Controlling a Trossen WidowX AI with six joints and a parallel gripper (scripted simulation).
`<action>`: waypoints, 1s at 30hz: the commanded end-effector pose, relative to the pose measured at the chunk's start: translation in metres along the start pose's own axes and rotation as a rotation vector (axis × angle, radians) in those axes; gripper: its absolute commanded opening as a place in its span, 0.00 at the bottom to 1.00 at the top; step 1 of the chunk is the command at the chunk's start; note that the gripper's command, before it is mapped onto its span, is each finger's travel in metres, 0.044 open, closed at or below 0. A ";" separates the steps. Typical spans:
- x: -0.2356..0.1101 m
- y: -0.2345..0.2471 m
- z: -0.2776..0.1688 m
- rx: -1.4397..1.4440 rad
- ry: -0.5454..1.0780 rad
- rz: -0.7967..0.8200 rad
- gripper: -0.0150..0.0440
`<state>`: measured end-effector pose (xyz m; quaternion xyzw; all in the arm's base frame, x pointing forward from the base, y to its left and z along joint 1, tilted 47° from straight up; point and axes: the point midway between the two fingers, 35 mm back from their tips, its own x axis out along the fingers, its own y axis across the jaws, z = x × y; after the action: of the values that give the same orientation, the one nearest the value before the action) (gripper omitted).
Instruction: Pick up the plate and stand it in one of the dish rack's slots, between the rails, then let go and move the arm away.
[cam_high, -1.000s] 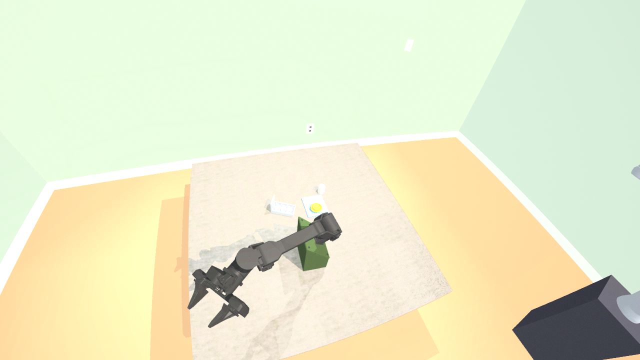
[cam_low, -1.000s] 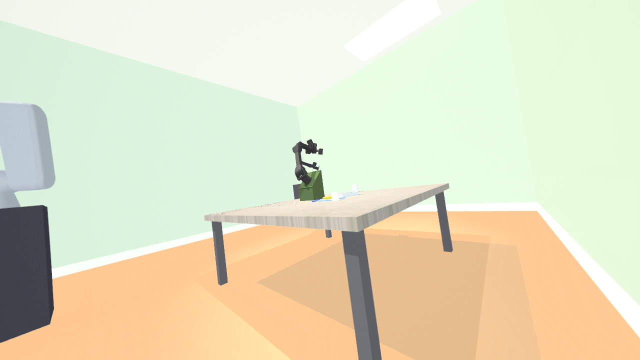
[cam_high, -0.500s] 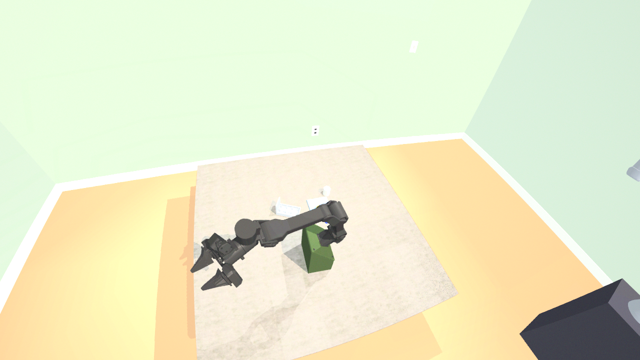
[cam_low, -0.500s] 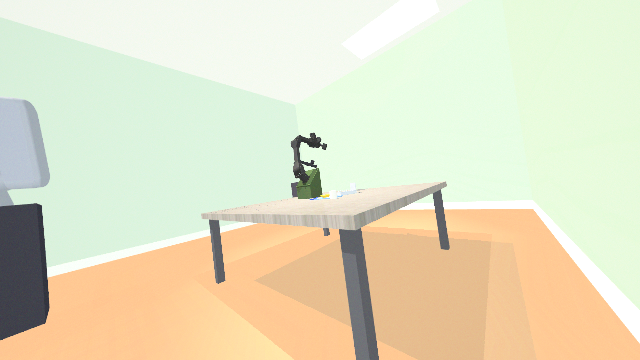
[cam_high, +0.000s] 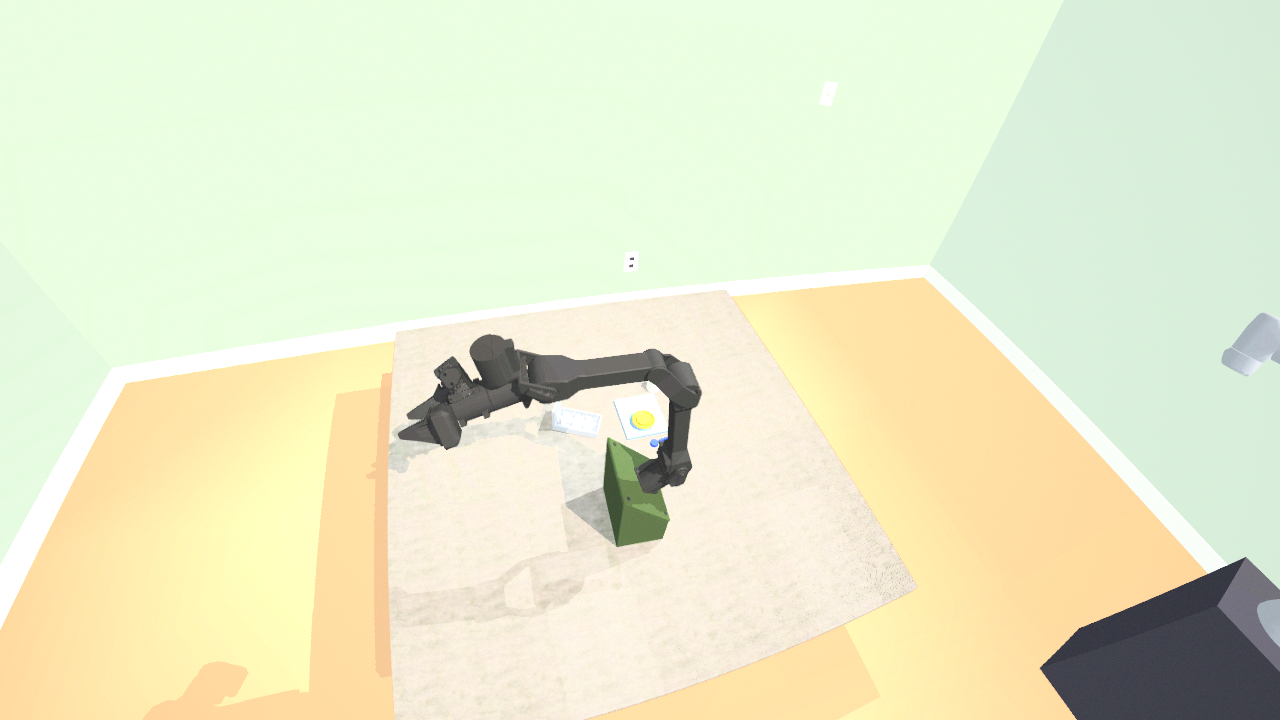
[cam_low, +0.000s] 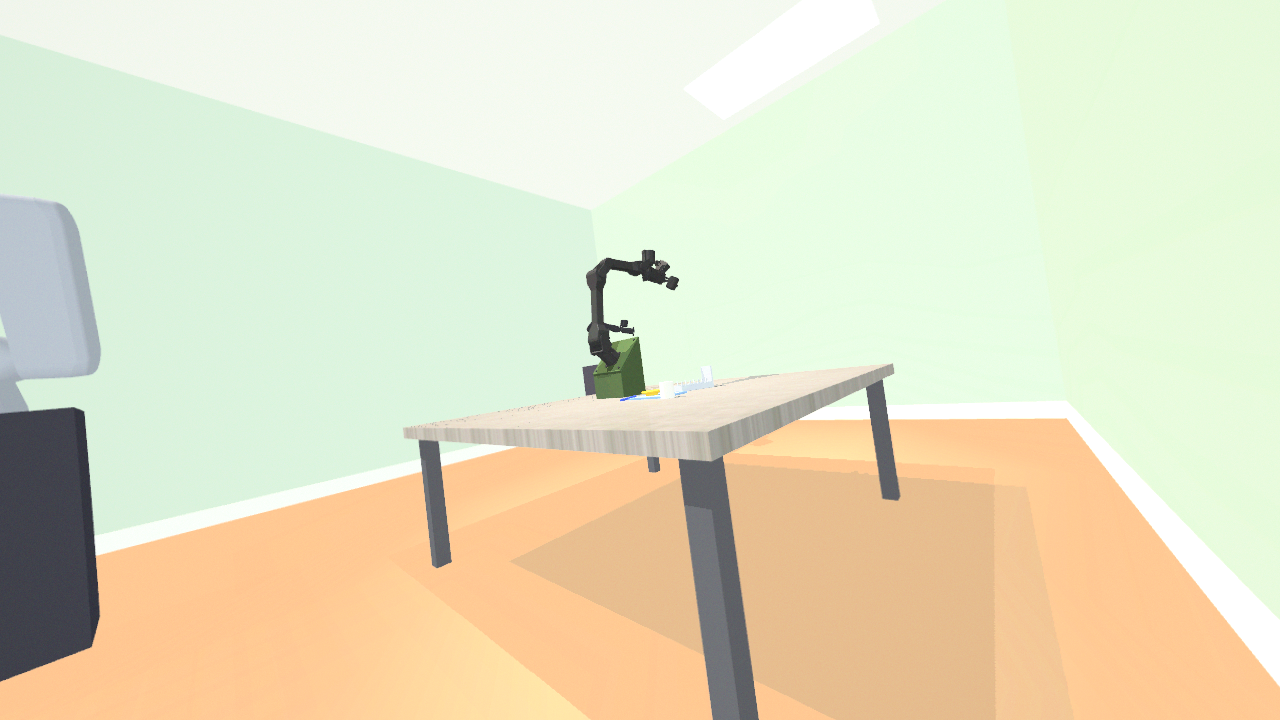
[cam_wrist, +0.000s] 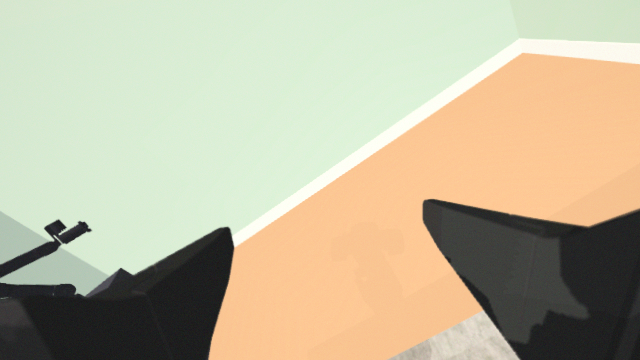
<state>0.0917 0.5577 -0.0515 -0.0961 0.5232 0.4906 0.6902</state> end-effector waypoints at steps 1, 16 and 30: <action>-0.023 -0.058 0.014 0.069 0.001 -0.136 0.93; -0.140 -0.243 0.014 0.324 0.067 -0.579 0.93; -0.281 -0.362 -0.057 0.574 0.244 -0.950 0.93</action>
<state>0.3427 0.2257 0.0048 -0.1707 0.5987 0.0040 0.7826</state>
